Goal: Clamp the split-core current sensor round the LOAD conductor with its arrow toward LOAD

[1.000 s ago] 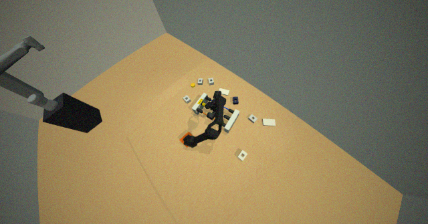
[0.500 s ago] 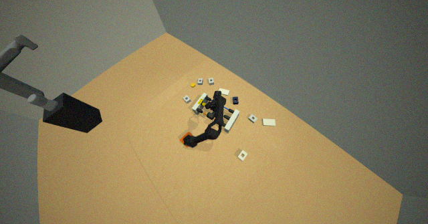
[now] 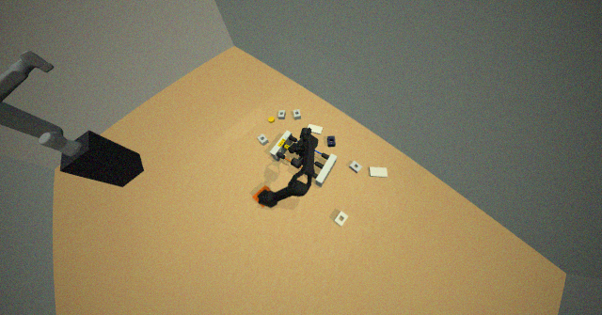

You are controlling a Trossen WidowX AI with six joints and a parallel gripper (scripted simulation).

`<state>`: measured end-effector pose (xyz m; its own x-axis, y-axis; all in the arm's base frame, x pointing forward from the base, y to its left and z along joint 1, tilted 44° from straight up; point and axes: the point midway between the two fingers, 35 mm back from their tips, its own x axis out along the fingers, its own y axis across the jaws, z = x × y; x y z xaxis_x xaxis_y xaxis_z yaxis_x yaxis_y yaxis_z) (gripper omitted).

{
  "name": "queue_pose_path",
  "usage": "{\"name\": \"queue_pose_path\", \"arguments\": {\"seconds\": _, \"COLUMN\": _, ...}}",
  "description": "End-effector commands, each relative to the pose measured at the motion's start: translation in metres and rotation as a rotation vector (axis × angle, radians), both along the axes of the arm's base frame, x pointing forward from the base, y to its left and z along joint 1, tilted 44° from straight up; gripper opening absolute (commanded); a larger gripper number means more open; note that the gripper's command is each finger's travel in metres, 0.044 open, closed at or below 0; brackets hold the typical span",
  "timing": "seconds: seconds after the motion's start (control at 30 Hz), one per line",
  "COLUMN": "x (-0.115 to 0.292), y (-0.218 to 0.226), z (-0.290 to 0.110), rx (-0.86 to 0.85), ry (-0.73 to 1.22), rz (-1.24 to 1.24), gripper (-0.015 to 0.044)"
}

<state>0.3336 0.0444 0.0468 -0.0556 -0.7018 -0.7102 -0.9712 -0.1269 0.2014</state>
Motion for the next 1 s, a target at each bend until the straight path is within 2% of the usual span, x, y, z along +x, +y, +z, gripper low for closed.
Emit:
{"name": "queue_pose_path", "arguments": {"seconds": 0.0, "x": -0.0052, "y": -0.0013, "z": -0.0006, "rx": -0.004, "ry": 0.021, "rz": -0.007, "gripper": 0.044}}
{"name": "queue_pose_path", "arguments": {"seconds": 0.77, "x": 0.0, "y": 0.0, "z": 0.0, "rx": 0.0, "ry": 0.0, "rz": 0.0, "gripper": 0.0285}}
{"name": "queue_pose_path", "arguments": {"seconds": 0.97, "x": 0.0, "y": 0.0, "z": 0.0, "rx": 0.0, "ry": 0.0, "rz": 0.0, "gripper": 0.0128}}
